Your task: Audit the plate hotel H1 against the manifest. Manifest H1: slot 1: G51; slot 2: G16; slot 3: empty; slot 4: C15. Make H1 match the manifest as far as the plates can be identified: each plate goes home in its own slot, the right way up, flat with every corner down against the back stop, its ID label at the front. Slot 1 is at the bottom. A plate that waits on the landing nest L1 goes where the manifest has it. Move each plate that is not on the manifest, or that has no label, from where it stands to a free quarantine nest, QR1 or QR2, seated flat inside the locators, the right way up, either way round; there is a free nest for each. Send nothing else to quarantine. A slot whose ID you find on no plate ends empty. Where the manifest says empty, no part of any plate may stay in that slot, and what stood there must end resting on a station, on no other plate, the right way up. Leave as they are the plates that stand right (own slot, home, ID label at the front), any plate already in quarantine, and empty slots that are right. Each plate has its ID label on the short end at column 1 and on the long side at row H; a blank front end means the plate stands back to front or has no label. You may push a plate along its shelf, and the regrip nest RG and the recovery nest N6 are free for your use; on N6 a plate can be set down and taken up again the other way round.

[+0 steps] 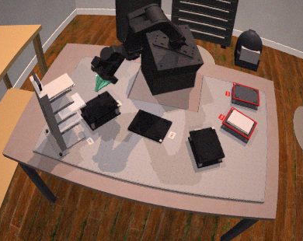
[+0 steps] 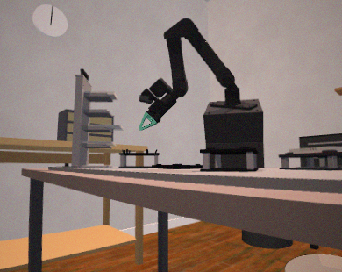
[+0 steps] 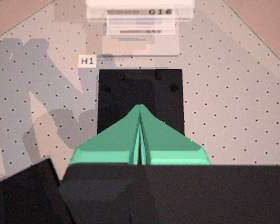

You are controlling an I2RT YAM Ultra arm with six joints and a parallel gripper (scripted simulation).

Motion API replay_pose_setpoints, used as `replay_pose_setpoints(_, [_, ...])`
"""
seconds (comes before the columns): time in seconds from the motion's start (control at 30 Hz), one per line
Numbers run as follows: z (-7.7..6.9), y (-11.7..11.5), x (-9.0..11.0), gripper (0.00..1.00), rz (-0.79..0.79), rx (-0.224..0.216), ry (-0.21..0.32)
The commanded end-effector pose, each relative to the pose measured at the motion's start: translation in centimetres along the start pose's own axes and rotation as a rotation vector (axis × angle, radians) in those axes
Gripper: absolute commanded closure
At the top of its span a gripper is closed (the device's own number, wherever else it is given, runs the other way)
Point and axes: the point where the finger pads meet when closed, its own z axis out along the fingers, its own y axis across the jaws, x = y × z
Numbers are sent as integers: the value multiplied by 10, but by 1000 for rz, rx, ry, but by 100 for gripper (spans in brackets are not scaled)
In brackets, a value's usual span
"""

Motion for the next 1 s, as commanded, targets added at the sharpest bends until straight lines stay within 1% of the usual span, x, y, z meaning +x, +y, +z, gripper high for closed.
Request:
replay_pose_setpoints(0.0, [1,-1,-10,100,-10,4,-25])
replay_pose_setpoints(0.97, [12,-1,-22,100,-10,4,-26])
